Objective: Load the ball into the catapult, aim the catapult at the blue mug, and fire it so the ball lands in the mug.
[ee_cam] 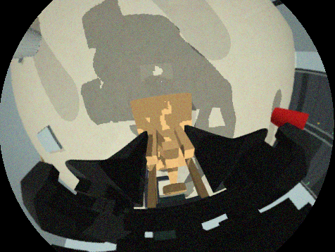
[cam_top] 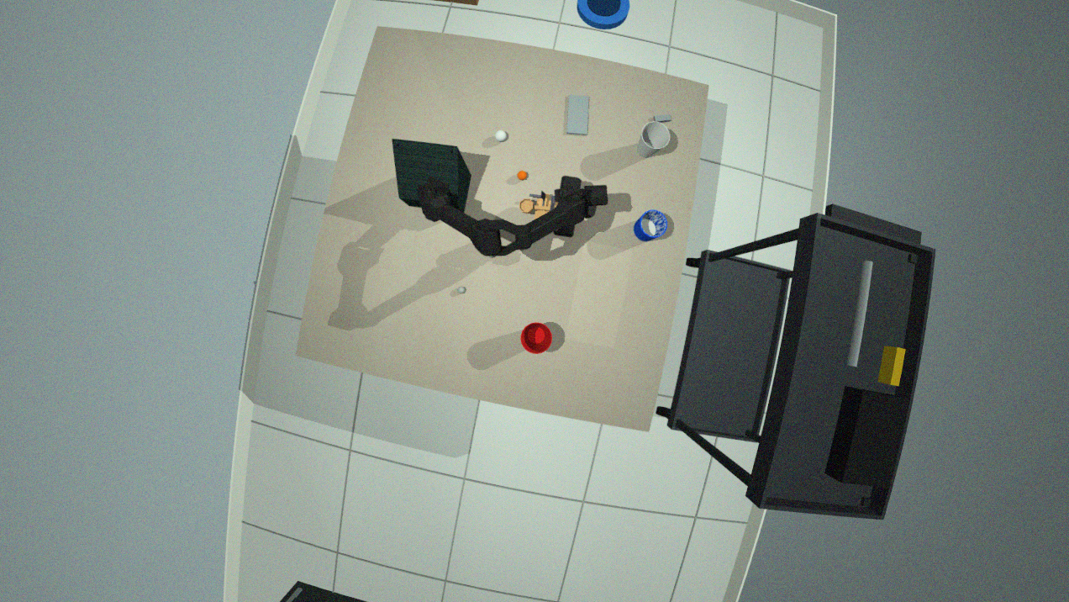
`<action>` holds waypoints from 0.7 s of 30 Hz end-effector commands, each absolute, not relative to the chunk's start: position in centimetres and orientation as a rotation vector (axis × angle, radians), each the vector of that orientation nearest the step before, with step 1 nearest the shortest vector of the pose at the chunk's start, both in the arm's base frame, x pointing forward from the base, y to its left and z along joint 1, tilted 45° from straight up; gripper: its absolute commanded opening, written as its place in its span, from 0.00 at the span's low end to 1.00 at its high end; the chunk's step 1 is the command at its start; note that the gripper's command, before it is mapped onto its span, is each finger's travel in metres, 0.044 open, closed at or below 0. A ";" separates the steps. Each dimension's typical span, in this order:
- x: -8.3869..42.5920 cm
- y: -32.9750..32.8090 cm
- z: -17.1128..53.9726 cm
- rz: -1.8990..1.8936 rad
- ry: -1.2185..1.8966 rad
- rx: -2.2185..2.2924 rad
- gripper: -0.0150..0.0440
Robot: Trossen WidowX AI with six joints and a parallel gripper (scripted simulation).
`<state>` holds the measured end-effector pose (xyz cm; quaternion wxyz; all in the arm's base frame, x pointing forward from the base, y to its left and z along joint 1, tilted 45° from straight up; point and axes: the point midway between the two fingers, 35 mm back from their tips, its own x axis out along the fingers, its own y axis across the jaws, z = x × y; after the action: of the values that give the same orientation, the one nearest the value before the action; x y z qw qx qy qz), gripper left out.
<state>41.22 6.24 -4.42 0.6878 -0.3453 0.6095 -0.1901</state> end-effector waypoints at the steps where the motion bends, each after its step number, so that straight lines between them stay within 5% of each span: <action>1: 41.2 6.3 -4.4 -0.425 1.362 -0.773 0.34; 16: 41.0 8.1 -2.8 -0.421 1.363 -0.770 1.00; 21: 39.4 13.1 2.5 -0.419 1.364 -0.770 1.00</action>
<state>40.22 10.19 -0.46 0.6814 -0.3461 0.6159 -0.1910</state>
